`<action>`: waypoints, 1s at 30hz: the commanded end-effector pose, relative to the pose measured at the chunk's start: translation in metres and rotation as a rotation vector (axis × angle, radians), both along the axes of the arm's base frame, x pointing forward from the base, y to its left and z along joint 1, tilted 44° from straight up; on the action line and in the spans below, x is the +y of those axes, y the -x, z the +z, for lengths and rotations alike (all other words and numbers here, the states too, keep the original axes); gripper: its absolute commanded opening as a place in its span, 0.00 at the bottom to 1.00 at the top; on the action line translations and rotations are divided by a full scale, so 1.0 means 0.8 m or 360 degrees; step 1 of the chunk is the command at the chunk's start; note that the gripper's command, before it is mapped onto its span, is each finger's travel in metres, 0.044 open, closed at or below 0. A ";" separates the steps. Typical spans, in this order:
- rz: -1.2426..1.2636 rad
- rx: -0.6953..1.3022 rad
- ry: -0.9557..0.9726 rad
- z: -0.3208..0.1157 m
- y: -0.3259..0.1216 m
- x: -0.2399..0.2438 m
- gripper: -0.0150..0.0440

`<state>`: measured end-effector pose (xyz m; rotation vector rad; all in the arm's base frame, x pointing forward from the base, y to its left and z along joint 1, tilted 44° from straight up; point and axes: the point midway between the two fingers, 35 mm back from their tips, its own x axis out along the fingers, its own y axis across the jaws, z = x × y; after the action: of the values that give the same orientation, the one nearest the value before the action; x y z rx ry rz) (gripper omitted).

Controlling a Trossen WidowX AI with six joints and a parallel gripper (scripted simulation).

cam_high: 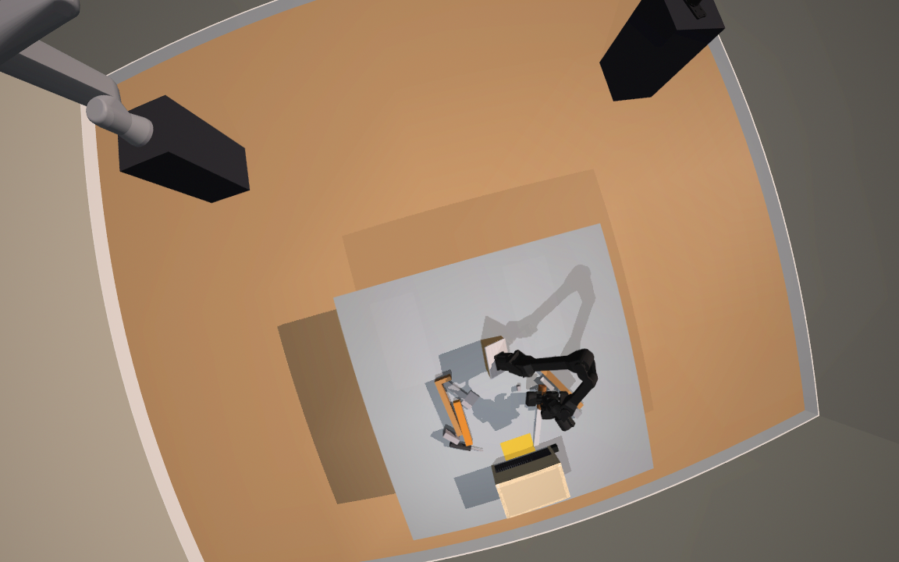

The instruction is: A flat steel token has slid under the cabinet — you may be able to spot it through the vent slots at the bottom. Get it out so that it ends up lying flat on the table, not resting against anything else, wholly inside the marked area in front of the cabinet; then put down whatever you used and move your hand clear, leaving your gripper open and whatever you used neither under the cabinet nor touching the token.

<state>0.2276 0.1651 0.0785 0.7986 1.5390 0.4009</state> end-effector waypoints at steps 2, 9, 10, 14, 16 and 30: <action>0.0003 -0.0013 -0.0010 0.005 -0.003 0.003 0.25; 0.0000 -0.0011 -0.0009 0.003 -0.010 0.000 0.25; -0.0001 -0.0010 -0.0009 0.002 -0.011 0.000 0.25; -0.0003 -0.0009 -0.0009 0.000 -0.016 -0.003 0.25; -0.0004 -0.0008 -0.0009 -0.001 -0.019 -0.004 0.25; -0.0004 0.0001 -0.0007 -0.002 -0.016 -0.003 0.59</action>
<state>0.2405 0.1623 0.0766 0.8044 1.5385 0.4018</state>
